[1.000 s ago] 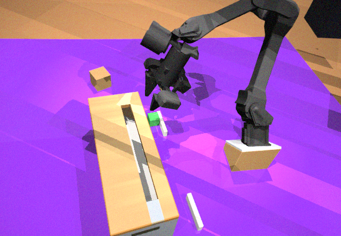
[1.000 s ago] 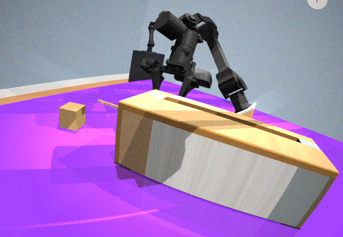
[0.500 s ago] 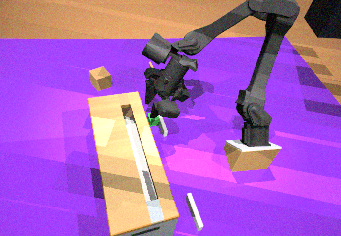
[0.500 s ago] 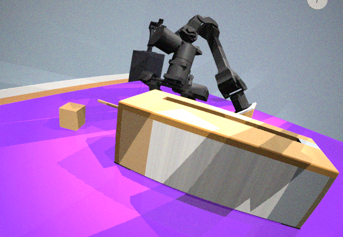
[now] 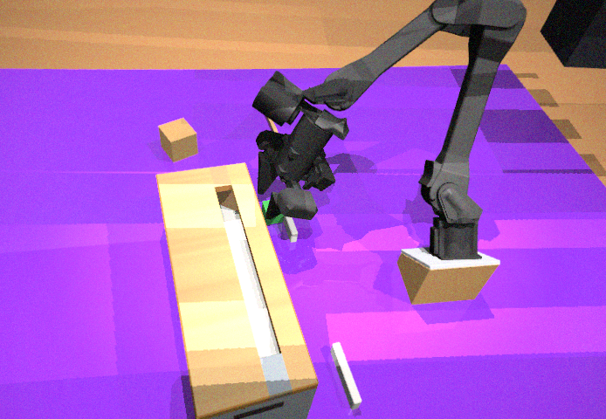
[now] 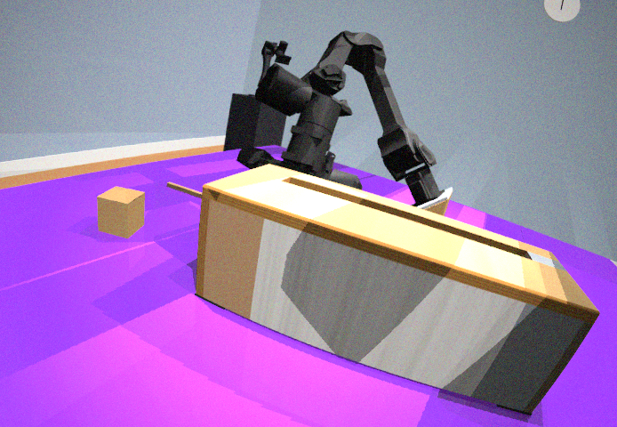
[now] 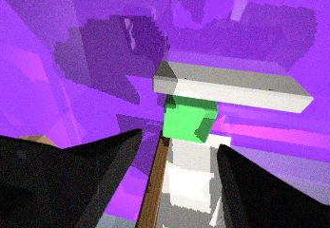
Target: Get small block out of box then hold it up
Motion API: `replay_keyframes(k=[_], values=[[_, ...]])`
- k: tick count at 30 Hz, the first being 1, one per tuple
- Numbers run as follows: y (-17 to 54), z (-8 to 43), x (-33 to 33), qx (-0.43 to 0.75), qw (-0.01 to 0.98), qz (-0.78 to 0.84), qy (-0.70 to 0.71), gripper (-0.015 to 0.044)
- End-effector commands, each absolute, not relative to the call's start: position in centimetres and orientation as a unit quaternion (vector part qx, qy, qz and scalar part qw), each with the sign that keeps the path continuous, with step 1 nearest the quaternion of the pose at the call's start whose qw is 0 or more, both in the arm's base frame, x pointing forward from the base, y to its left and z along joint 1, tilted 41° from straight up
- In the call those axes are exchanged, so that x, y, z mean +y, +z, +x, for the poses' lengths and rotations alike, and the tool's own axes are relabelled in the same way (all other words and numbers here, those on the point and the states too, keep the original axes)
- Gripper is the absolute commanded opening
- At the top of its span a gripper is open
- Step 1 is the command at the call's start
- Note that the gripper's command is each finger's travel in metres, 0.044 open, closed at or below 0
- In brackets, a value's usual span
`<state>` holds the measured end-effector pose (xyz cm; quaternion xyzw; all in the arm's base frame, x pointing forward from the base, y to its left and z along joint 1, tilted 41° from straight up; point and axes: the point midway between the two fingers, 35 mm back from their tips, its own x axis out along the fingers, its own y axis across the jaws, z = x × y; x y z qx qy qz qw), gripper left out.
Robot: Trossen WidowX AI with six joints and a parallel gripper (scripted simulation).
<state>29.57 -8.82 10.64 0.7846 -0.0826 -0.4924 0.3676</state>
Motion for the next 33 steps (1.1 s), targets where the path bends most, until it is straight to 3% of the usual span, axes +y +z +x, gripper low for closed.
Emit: replay_keyframes(k=[1,14,21,23,26,33], values=[[9.9,29.5,-9.1,-0.079,0.369,0.782,-0.496,0.0285],[8.6,29.5,-10.3,-0.079,0.371,0.782,-0.494,0.0285],[8.6,29.5,-10.3,-0.079,0.371,0.782,-0.494,0.0101],[8.6,29.5,-10.3,-0.079,0.371,0.782,-0.494,0.0088],[9.2,29.5,-9.8,-0.079,0.370,0.783,-0.495,0.0009],[12.2,29.1,-7.2,-0.080,0.368,0.784,-0.494,0.0000]])
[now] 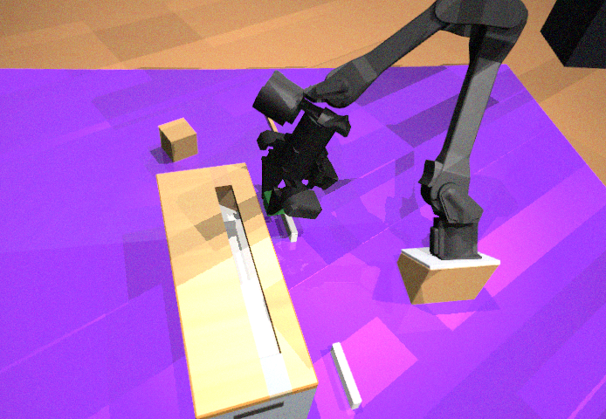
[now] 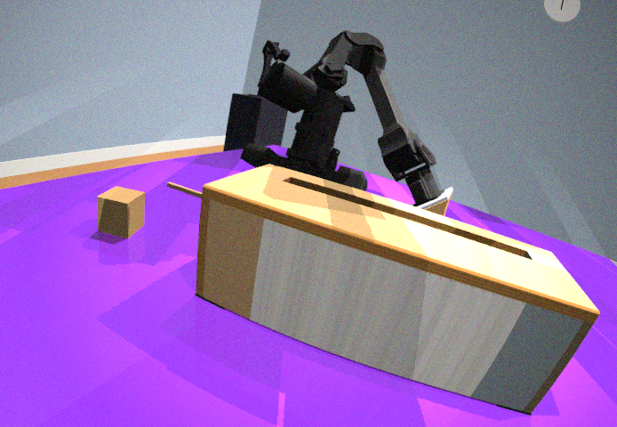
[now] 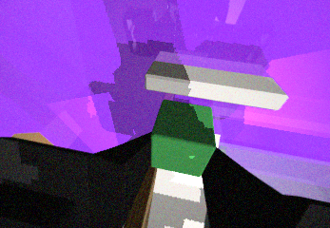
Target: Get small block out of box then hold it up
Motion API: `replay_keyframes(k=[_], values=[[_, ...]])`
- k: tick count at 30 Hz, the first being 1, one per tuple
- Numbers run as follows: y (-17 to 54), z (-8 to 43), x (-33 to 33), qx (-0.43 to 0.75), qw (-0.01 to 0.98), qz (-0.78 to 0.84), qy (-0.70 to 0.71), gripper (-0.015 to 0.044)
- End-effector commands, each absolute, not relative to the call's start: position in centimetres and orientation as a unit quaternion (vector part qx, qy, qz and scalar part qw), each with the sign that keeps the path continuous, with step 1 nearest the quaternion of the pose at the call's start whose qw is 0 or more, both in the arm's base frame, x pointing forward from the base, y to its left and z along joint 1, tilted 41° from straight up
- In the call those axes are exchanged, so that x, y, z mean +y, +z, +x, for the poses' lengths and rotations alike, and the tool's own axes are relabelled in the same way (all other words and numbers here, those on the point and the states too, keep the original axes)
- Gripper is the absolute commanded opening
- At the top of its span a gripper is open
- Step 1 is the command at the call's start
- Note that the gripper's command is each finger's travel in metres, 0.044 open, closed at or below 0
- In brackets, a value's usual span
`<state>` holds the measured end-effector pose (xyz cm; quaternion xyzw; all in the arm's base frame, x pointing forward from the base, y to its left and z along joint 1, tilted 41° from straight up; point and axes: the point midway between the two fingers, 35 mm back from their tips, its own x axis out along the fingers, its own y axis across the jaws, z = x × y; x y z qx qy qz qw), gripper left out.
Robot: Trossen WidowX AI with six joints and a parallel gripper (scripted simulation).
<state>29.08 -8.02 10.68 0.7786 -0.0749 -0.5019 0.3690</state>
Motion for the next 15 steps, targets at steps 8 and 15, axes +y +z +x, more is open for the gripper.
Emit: replay_keyframes(k=[8,15], values=[[13.3,28.8,-6.2,-0.066,0.391,0.771,-0.497,0.0000],[13.3,28.4,-5.5,0.004,0.496,0.704,-0.508,0.0000]])
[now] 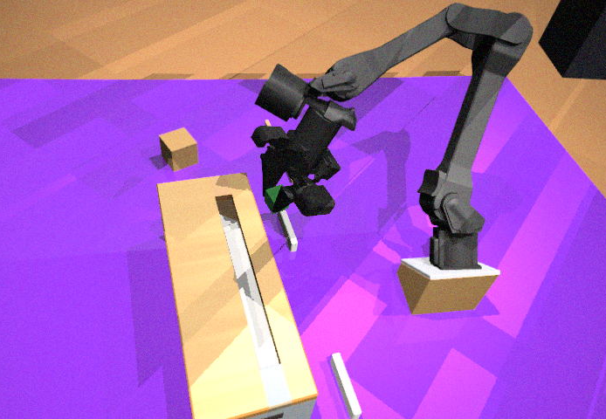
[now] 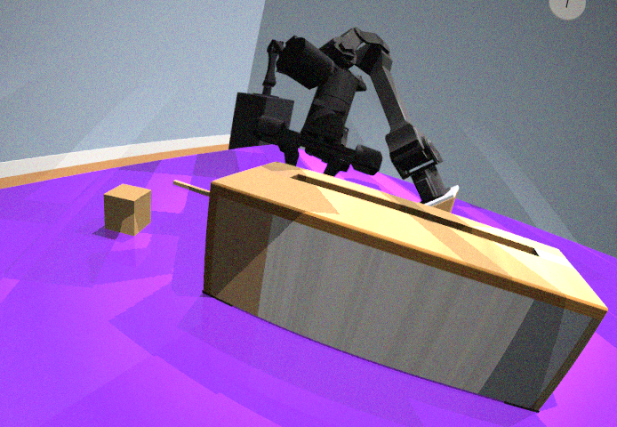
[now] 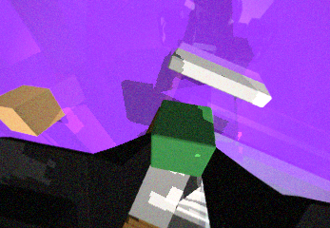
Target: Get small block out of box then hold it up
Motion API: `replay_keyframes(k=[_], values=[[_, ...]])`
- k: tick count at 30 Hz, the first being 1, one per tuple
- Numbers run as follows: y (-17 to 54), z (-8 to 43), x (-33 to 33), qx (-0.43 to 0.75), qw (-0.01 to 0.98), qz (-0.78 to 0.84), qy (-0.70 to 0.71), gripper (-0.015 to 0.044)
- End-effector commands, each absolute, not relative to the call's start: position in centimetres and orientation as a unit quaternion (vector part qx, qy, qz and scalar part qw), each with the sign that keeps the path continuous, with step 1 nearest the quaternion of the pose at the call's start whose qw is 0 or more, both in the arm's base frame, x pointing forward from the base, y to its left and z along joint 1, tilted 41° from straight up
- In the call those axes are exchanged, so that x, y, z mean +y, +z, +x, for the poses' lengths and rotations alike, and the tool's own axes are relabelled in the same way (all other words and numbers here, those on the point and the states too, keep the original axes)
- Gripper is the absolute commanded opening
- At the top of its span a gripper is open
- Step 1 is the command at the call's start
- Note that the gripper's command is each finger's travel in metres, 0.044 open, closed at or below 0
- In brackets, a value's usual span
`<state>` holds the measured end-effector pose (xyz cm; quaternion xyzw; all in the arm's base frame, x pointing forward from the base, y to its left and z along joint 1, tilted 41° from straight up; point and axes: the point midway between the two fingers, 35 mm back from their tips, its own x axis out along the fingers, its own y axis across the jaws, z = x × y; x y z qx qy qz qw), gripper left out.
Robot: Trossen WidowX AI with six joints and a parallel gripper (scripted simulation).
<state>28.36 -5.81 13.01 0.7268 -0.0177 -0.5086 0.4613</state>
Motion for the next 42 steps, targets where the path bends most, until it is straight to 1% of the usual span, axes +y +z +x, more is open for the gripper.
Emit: replay_keyframes(k=[1,12,22,32,42], values=[[13.3,28.4,-5.5,0.015,0.510,0.693,-0.509,0.0000],[13.3,27.8,-4.6,0.126,0.650,0.556,-0.502,0.0000],[13.3,27.3,-3.8,0.224,0.749,0.406,-0.474,0.0000],[13.5,26.7,-3.0,0.314,0.814,0.239,-0.426,0.0000],[13.7,26.2,-2.4,0.392,0.844,0.061,-0.360,0.0000]])
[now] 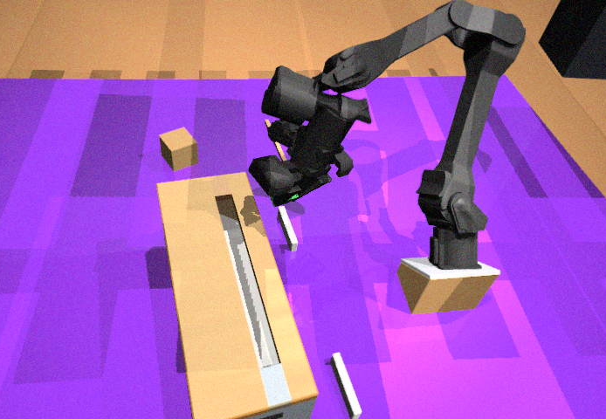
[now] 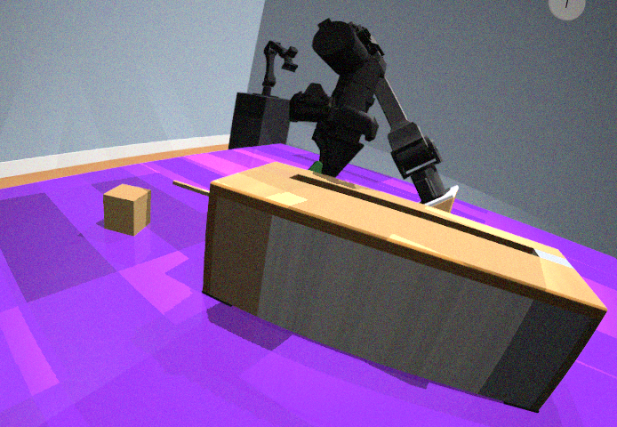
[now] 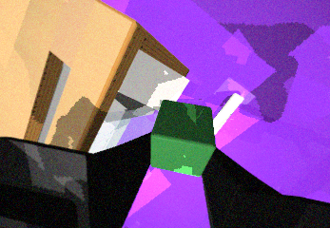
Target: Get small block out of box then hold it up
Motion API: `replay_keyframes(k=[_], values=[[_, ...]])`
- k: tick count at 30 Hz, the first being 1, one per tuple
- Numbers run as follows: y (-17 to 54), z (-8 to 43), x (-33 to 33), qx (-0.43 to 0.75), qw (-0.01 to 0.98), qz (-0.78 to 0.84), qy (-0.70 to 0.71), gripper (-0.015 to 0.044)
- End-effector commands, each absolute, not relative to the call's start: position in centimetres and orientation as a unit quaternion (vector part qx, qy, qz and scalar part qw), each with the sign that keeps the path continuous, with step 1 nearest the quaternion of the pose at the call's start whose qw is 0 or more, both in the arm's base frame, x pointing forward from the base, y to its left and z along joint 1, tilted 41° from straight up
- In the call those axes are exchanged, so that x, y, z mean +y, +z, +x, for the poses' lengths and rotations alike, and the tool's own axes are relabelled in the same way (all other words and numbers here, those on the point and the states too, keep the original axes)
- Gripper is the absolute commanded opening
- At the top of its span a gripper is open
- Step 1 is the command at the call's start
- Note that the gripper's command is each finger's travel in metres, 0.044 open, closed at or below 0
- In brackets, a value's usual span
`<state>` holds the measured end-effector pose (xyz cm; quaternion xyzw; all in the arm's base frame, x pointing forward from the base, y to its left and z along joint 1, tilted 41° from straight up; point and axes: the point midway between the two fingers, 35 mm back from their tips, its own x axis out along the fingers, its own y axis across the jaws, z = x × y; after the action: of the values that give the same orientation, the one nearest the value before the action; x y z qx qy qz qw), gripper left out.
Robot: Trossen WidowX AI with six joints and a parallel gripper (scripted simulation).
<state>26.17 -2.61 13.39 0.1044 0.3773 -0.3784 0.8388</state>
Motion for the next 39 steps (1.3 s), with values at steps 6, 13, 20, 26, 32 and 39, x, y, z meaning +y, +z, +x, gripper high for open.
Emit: replay_keyframes(k=[6,13,20,26,32,39], values=[[13.8,25.9,-2.0,0.432,0.845,-0.048,-0.313,0.0000],[14.1,25.5,-1.6,0.470,0.827,-0.174,-0.253,0.0000],[14.3,25.2,-1.1,0.499,0.792,-0.297,-0.189,0.0000],[14.5,24.9,-0.8,0.516,0.748,-0.397,-0.131,0.0000],[14.8,24.6,-0.4,0.525,0.691,-0.491,-0.072,0.0000],[15.1,24.2,-0.1,0.527,0.610,-0.592,-0.003,0.0000]])
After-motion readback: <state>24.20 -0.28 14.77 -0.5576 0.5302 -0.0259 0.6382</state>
